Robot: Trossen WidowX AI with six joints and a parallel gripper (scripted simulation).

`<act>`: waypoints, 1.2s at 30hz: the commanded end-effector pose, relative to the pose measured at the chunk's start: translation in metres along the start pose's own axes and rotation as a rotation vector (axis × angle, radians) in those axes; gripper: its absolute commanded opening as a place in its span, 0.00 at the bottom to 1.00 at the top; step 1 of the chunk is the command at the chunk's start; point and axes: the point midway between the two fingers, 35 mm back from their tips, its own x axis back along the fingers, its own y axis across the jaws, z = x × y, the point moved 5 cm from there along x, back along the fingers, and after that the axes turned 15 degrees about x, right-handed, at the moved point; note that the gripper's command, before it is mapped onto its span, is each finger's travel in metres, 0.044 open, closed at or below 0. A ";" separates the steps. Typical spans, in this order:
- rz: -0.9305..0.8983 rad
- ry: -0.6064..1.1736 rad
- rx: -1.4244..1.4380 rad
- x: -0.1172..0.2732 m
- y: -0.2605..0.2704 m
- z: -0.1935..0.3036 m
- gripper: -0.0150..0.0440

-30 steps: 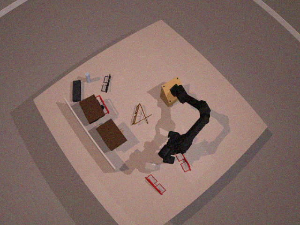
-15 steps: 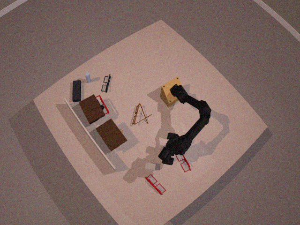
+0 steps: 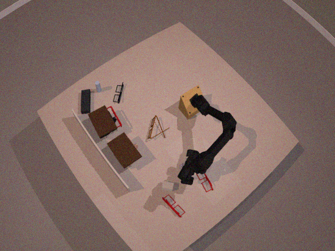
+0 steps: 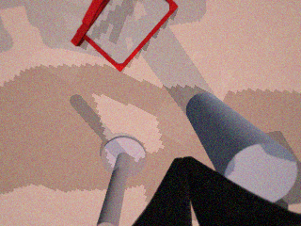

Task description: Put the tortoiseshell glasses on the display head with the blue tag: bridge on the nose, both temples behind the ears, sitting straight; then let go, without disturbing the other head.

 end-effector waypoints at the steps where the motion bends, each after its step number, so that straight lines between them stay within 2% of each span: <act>1: 0.001 0.004 -0.003 -0.003 0.001 -0.002 0.25; 36: 0.001 0.004 -0.003 -0.002 -0.012 0.002 0.25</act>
